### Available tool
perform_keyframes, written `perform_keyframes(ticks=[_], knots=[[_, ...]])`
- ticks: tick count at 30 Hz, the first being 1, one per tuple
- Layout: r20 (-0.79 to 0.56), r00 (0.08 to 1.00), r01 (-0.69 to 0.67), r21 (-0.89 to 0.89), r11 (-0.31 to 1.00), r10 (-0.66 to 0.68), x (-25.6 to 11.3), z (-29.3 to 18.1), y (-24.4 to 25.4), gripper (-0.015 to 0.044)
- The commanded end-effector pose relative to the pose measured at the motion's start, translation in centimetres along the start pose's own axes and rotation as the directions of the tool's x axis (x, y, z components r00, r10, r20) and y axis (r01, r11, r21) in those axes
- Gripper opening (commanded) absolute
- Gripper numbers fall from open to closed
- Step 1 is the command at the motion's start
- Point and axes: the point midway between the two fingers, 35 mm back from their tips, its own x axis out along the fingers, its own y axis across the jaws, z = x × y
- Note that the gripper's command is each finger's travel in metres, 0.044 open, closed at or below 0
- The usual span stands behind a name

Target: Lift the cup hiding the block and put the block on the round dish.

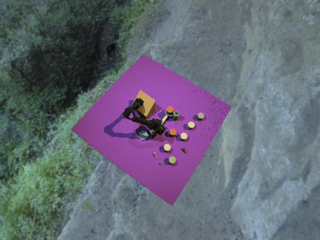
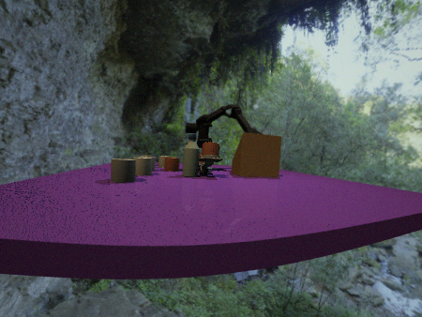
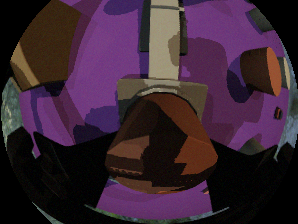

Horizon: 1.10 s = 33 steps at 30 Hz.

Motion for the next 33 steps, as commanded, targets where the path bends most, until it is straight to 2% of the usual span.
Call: perform_keyframes(ticks=[1, 8, 33], knots=[[0.002, 1.000, -0.002, -0.007, 1.000, 0.002, -0.1, 0.1, 0.0, 0.0183], [0.005, 1.000, -0.001, -0.007, 1.000, 0.001, -0.9, 0.2, -0.2, 0.0000], [0.012, 1.000, -0.001, -0.007, 1.000, 0.001, -3.9, 0.4, -0.7, 0.0000]])
